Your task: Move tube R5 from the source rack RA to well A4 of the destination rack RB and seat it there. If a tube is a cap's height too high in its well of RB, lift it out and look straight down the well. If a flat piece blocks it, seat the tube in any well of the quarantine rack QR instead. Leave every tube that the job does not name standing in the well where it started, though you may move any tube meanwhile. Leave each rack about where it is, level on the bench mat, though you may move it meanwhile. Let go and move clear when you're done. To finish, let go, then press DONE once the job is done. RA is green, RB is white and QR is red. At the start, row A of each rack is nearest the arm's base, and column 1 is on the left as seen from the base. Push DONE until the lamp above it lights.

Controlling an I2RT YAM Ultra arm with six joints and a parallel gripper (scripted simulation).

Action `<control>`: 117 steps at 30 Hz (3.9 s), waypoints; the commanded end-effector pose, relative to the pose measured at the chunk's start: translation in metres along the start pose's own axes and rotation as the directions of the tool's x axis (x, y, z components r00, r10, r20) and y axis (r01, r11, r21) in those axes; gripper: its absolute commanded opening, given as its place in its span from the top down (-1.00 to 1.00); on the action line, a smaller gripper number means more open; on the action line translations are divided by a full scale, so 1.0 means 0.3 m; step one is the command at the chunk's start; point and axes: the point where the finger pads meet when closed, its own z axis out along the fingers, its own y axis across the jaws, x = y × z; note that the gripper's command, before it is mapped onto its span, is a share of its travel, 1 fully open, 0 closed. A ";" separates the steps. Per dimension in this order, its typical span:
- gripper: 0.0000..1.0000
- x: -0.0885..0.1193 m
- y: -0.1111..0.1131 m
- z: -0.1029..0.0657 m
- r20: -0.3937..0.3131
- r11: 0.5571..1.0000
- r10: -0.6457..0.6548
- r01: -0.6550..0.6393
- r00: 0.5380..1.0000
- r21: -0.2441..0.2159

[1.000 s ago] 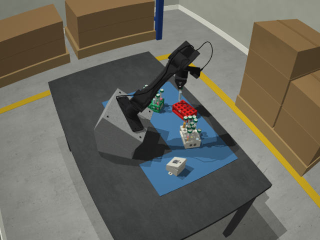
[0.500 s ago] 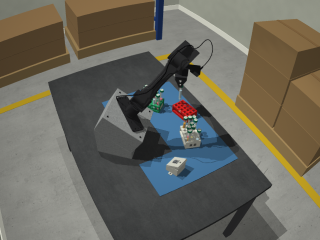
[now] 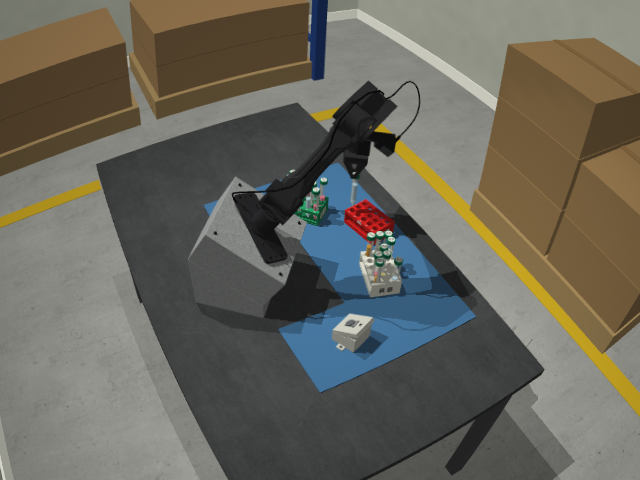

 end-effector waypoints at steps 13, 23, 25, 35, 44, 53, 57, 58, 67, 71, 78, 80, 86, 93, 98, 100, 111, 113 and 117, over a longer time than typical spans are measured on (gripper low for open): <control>1.00 0.039 -0.033 -0.040 0.036 0.999 0.018 -0.017 0.999 -0.046; 1.00 0.070 -0.066 -0.037 0.036 0.999 0.018 -0.017 0.999 -0.045; 1.00 0.078 -0.074 -0.037 0.036 0.999 0.018 -0.017 0.999 -0.045; 1.00 0.062 -0.155 -0.024 0.035 0.999 0.021 -0.020 0.999 -0.034; 1.00 0.043 -0.236 -0.021 0.023 0.999 0.020 -0.019 1.000 -0.039; 1.00 0.007 -0.249 -0.049 0.046 0.997 -0.041 0.044 0.998 -0.067; 1.00 0.010 -0.248 -0.052 0.055 0.981 -0.180 0.183 0.982 -0.060; 1.00 0.010 -0.247 -0.052 0.057 0.975 -0.213 0.216 0.976 -0.058; 1.00 0.010 -0.247 -0.052 0.070 0.885 -0.460 0.463 0.885 -0.041; 1.00 0.046 -0.272 -0.028 0.050 0.879 -0.475 0.476 0.879 -0.020; 1.00 0.131 -0.251 -0.006 0.032 0.880 -0.475 0.476 0.879 -0.004; 1.00 0.155 -0.249 -0.003 0.030 0.879 -0.477 0.477 0.878 -0.002; 1.00 0.201 -0.225 -0.011 0.038 0.881 -0.472 0.472 0.881 -0.009; 1.00 0.263 -0.207 -0.013 0.040 0.882 -0.471 0.472 0.881 -0.010; 1.00 0.316 -0.192 -0.015 0.041 0.882 -0.470 0.471 0.882 -0.012; 1.00 0.344 -0.200 -0.006 0.036 0.879 -0.476 0.476 0.879 -0.004; 1.00 0.429 -0.137 -0.027 0.052 0.887 -0.458 0.460 0.887 -0.033; 1.00 0.453 -0.132 -0.026 0.049 0.887 -0.458 0.460 0.887 -0.035; 1.00 0.502 -0.121 -0.026 0.043 0.887 -0.459 0.460 0.887 -0.038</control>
